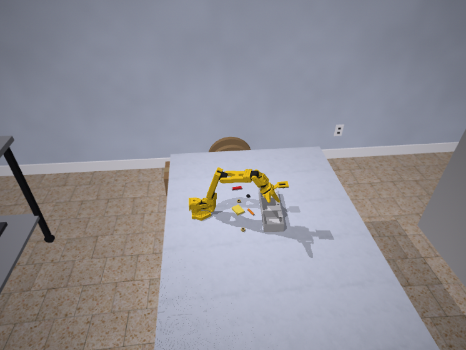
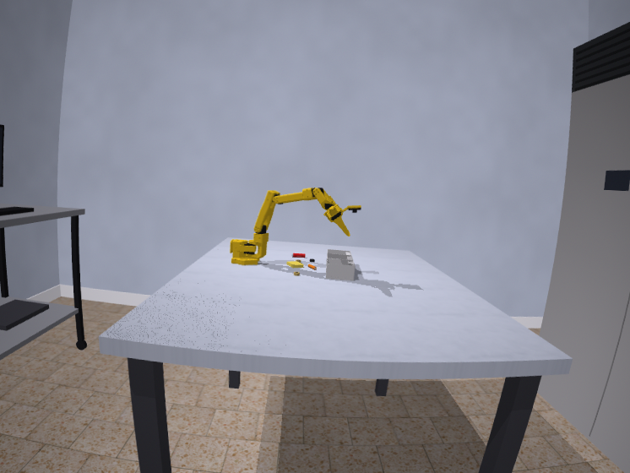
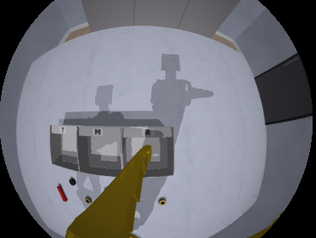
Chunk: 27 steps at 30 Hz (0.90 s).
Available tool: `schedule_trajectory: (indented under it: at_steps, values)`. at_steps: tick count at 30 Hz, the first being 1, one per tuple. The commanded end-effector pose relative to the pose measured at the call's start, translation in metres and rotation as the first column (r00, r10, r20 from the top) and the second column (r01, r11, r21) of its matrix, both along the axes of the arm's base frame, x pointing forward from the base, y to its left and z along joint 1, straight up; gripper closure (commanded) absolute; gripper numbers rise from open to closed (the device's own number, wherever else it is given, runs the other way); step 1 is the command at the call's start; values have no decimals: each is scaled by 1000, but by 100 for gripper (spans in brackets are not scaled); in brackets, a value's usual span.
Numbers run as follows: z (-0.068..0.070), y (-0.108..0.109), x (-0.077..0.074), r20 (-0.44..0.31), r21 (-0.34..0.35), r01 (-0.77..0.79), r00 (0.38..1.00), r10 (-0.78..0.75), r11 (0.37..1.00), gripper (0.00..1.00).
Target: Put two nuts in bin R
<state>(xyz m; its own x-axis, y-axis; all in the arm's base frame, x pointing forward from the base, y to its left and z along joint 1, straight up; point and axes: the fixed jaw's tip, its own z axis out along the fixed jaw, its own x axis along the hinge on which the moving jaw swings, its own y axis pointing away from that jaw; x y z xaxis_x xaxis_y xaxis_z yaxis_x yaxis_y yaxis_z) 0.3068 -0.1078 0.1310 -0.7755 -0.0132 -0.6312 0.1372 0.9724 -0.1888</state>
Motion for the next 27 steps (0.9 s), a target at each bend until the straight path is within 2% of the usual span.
schedule_trajectory:
  at_steps: [1, 8, 12, 20, 22, 27]
  values:
    - [17, -3, 2, 57, -29, -1, 998, 3, 1000, 0]
    - [16, -3, 2, 55, -28, -1, 998, 3, 1000, 0]
    - [11, -3, 3, 39, -22, -2, 999, 2, 1000, 0]
    - [-16, -4, 4, -46, 11, -2, 999, 3, 1000, 0]
    - [-16, -4, 4, -46, 11, -2, 999, 3, 1000, 0]
    - [-35, -3, 3, -105, 34, -1, 994, 4, 999, 0]
